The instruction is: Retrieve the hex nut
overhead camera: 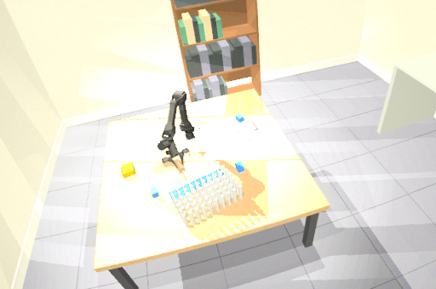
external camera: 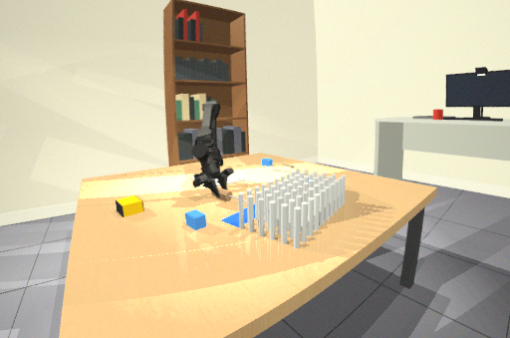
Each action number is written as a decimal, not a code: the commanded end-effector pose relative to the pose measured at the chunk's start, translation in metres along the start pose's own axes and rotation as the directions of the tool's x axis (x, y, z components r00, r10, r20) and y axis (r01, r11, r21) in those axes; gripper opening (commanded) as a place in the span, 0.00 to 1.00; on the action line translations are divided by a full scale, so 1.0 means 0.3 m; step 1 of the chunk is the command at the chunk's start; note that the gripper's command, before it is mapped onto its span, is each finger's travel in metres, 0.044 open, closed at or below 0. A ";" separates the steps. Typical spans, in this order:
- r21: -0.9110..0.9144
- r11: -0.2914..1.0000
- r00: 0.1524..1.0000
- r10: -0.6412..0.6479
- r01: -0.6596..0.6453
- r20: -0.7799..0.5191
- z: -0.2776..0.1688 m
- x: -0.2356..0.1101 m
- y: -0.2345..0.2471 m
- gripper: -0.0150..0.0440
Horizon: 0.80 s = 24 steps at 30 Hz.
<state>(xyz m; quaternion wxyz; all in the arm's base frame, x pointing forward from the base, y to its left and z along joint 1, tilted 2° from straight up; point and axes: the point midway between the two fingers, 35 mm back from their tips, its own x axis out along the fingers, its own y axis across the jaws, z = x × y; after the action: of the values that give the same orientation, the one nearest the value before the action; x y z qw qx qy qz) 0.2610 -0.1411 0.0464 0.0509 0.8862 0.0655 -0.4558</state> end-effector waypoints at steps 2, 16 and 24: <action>-0.008 1.000 1.000 0.006 -0.007 -0.011 -0.025 -0.017 0.006 0.25; -0.007 1.000 1.000 0.008 -0.008 -0.012 -0.051 -0.041 0.009 0.25; -0.008 1.000 1.000 0.008 -0.008 -0.009 -0.007 -0.088 0.007 0.25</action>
<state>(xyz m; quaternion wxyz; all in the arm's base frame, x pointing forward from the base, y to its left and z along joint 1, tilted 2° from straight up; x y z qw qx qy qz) 0.2576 -0.1427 0.0640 0.0538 0.8860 0.0651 -0.4559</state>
